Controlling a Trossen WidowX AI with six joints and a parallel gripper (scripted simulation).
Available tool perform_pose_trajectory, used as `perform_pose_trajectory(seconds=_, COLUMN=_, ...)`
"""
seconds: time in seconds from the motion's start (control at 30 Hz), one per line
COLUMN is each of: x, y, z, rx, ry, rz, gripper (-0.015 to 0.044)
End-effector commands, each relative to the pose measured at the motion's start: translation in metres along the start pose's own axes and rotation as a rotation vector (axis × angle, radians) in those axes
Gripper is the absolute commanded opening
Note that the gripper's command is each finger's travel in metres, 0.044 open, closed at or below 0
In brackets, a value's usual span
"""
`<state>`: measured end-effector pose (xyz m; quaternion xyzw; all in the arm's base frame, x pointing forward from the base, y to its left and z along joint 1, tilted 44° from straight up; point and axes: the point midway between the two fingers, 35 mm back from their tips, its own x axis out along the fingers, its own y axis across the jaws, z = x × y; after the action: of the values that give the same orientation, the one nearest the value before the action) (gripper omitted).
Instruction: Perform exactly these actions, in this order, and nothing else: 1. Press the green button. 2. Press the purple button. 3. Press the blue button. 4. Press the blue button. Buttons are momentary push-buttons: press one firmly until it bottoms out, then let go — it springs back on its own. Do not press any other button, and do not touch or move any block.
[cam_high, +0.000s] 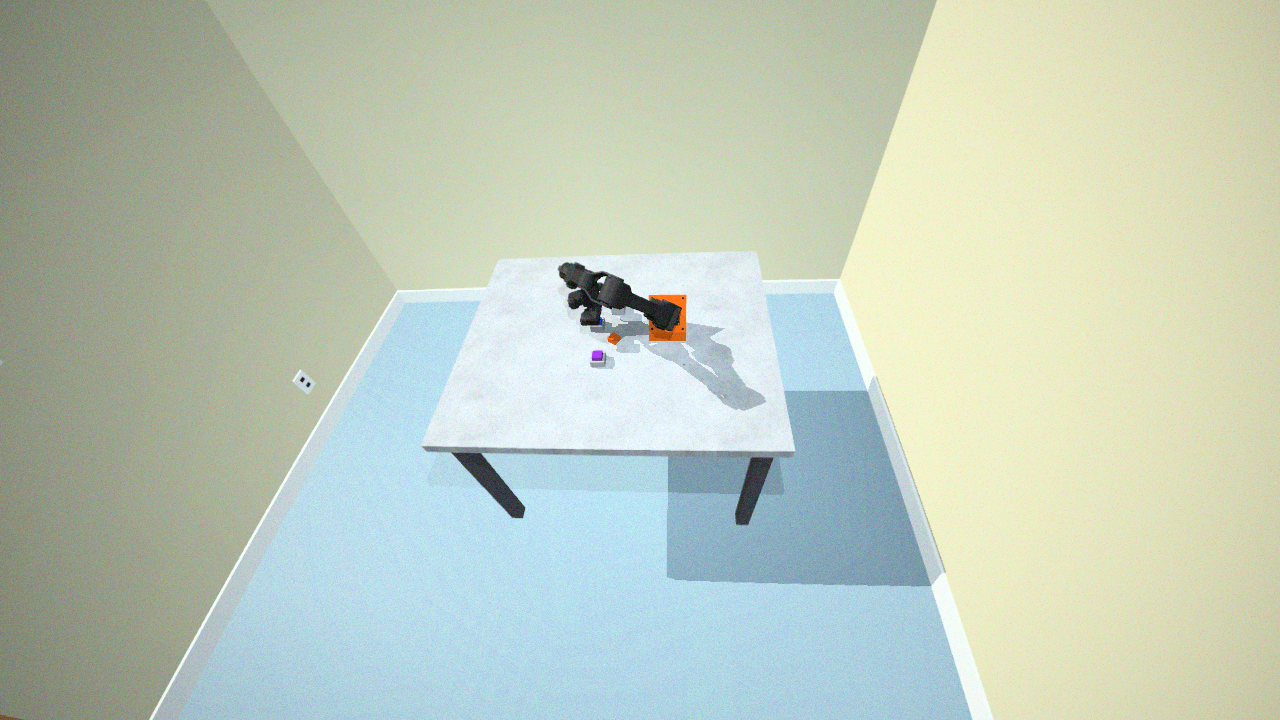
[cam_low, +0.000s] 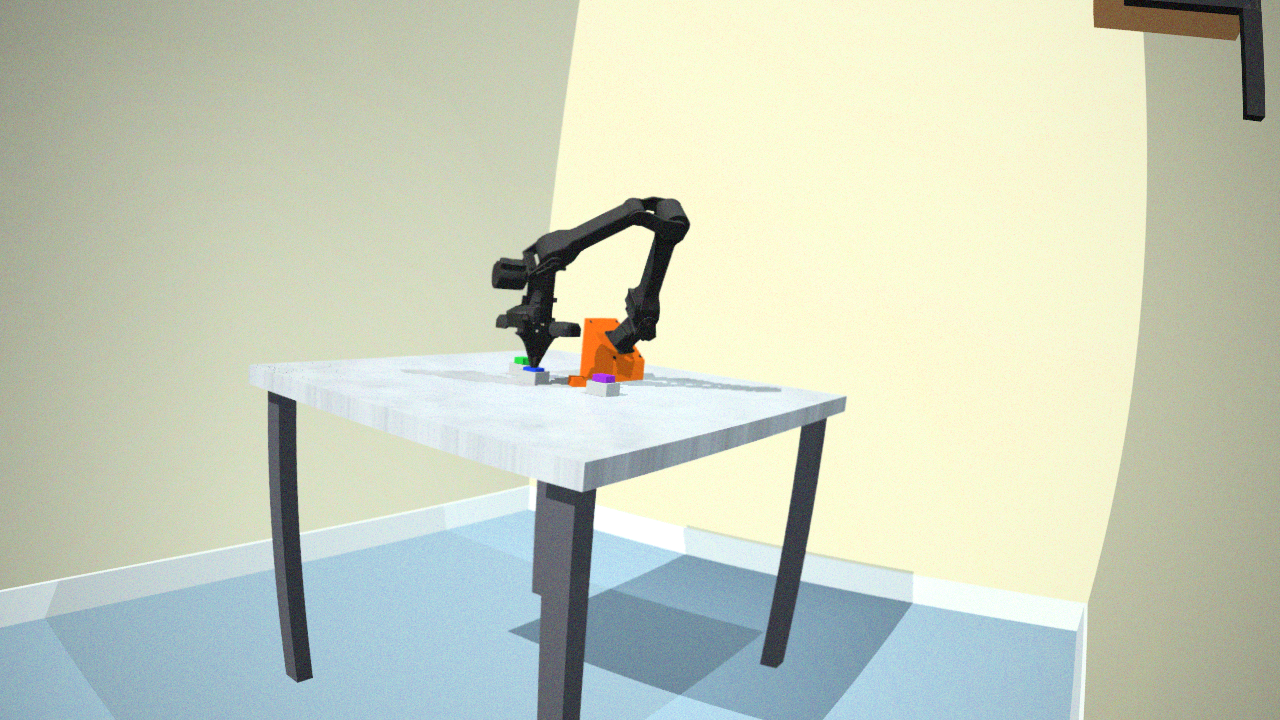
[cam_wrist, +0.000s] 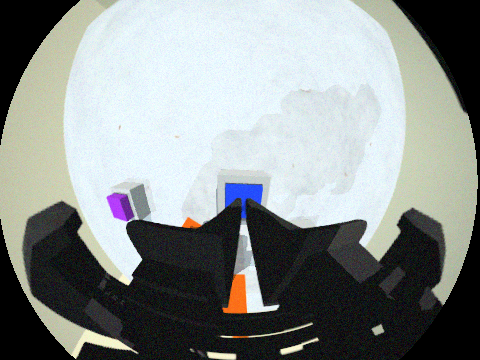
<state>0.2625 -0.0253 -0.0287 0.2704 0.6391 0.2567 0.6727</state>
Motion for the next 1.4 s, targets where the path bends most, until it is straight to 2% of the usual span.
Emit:
perform_pose_trajectory(seconds=0.0, x=0.001, y=0.000, z=-0.001, rx=0.008, ry=0.001, rz=0.003, gripper=0.0020)
perform_pose_trajectory(seconds=0.3, x=0.001, y=0.000, z=-0.001, rx=0.008, ry=0.001, rz=0.003, gripper=0.0020)
perform_pose_trajectory(seconds=0.47, x=-0.033, y=0.000, z=-0.001, rx=0.009, ry=0.002, rz=0.002, gripper=0.0020)
perform_pose_trajectory(seconds=0.7, x=-0.032, y=0.000, z=-0.001, rx=0.009, ry=0.002, rz=0.002, gripper=0.0020)
perform_pose_trajectory(seconds=1.37, x=0.000, y=0.000, z=-0.001, rx=0.008, ry=0.001, rz=0.003, gripper=0.0020)
